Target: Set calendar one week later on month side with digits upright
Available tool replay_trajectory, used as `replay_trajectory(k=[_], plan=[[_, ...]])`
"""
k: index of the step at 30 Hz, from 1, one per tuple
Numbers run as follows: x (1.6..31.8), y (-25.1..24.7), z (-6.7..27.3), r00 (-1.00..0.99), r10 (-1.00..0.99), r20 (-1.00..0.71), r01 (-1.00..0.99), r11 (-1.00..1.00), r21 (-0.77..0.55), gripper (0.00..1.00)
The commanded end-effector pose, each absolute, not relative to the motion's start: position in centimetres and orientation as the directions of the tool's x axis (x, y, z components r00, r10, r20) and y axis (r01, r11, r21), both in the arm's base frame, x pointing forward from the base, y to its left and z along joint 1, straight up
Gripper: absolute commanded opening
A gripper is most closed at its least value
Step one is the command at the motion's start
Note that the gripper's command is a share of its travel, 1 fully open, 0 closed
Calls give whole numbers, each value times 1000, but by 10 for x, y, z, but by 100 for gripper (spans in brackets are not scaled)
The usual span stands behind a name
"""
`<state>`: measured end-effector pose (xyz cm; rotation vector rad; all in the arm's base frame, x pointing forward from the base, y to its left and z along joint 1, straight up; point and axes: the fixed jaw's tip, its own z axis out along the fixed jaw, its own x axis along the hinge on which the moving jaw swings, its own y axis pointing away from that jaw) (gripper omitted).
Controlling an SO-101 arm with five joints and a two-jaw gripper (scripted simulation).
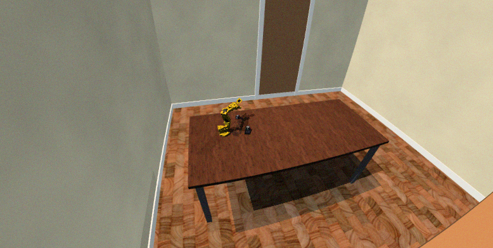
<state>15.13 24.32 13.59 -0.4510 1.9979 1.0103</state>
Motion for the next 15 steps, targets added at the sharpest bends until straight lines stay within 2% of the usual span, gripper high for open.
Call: replay_trajectory(k=[1, 15], plan=[[132, 221, 167, -613, -208, -762, -660, 665, 349, 35], [125, 211, 172, -589, -308, -747, -694, 666, 273, 35]])
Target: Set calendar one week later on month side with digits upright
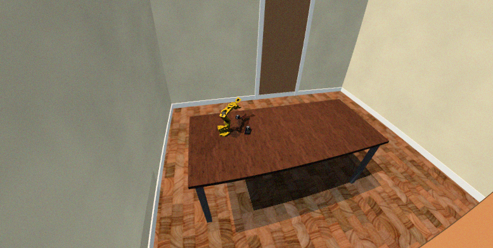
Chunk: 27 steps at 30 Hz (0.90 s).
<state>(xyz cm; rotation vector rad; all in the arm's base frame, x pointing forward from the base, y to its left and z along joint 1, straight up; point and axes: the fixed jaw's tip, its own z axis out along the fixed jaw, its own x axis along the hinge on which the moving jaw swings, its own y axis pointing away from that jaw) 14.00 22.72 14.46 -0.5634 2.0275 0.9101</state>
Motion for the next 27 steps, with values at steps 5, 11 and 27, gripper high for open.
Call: replay_trajectory(k=[5, 11, 27], plan=[[125, 210, 172, -583, -342, -737, -704, 666, 248, 35], [124, 209, 172, -580, -377, -722, -712, 665, 224, 35], [128, 215, 118, -615, -506, -604, -716, 679, 160, 35]])
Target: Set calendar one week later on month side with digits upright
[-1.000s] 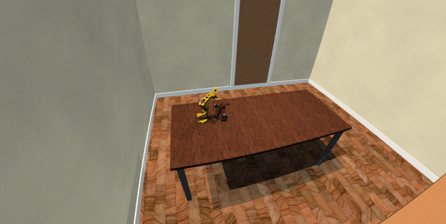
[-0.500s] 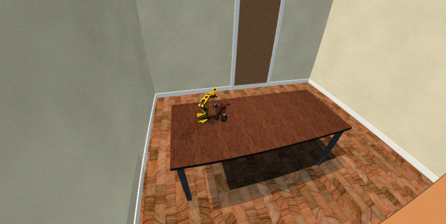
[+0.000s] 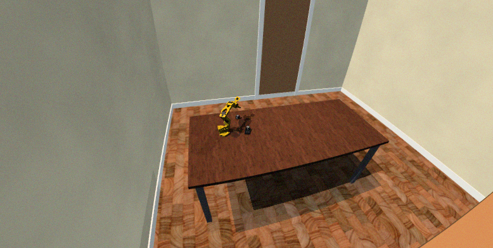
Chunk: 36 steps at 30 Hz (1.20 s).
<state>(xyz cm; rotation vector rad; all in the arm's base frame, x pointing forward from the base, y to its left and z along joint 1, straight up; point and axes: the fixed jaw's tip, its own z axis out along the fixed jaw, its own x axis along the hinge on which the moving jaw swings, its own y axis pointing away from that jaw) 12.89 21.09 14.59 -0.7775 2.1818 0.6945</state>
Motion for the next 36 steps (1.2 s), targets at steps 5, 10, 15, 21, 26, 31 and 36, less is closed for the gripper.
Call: replay_trajectory(k=[5, 10, 15, 21, 26, 31, 36], plan=[[127, 214, 98, -638, -567, -521, -716, 685, 131, 35], [125, 211, 73, -659, -616, -432, -715, 691, 105, 35], [124, 209, 64, -671, -658, -343, -718, 691, 80, 35], [124, 209, 64, -674, -695, -249, -726, 685, 53, 35], [124, 209, 64, -672, -718, -181, -734, 678, 36, 35], [124, 209, 64, -666, -736, -118, -743, 669, 21, 35], [124, 209, 64, -661, -746, -80, -749, 663, 13, 35]])
